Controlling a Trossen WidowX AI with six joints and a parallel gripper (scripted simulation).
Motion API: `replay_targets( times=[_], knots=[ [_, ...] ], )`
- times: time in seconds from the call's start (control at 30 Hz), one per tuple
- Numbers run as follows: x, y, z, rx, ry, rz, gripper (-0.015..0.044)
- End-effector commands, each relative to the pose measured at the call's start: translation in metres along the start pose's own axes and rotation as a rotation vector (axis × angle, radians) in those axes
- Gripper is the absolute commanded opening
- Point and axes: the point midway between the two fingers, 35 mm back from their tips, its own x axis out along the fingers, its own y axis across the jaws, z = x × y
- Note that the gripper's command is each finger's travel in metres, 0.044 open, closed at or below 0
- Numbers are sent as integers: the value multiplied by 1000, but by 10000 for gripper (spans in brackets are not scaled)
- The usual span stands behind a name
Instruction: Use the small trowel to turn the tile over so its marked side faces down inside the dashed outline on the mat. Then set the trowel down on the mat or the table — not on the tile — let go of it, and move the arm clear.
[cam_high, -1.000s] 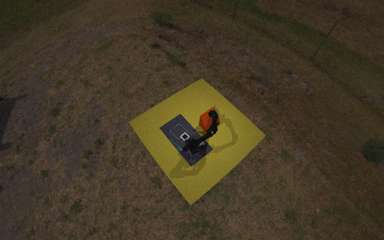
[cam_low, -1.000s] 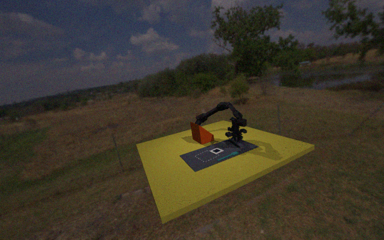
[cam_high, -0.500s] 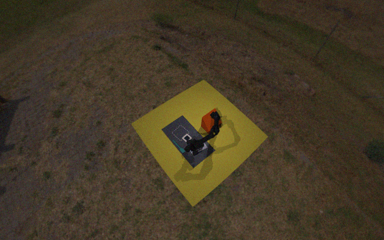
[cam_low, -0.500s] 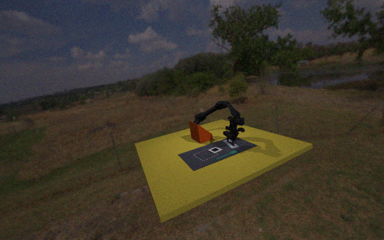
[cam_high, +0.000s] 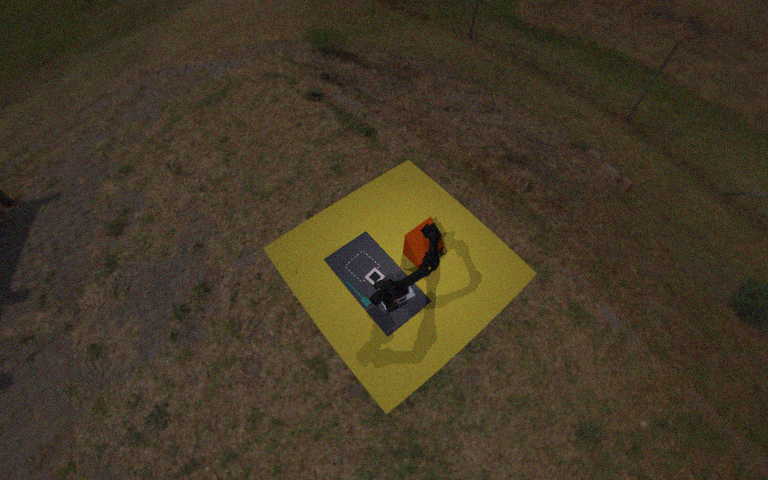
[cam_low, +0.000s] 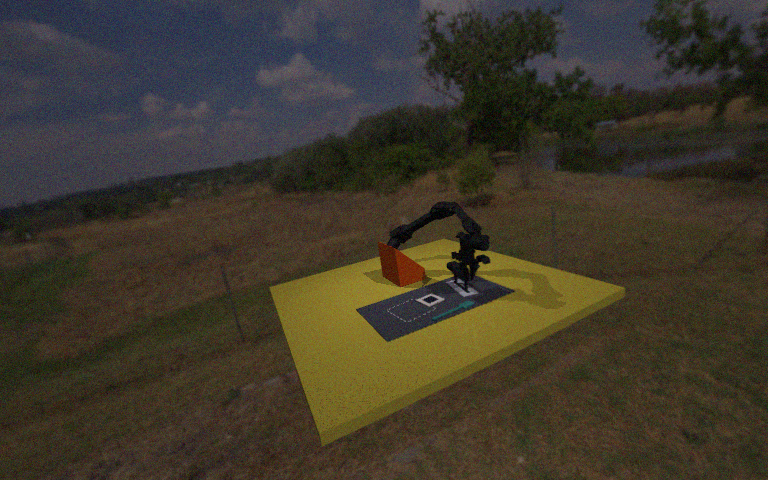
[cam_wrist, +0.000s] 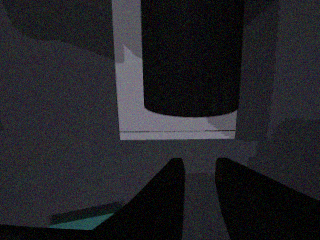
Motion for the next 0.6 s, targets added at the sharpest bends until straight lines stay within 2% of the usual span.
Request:
replay_targets(
  times=[0.0, 0.57],
  knots=[
    [-2, -14, -1, -3, 0, 0, 100],
    [-16, -79, 6, -14, -4, -4, 100]
  ],
)
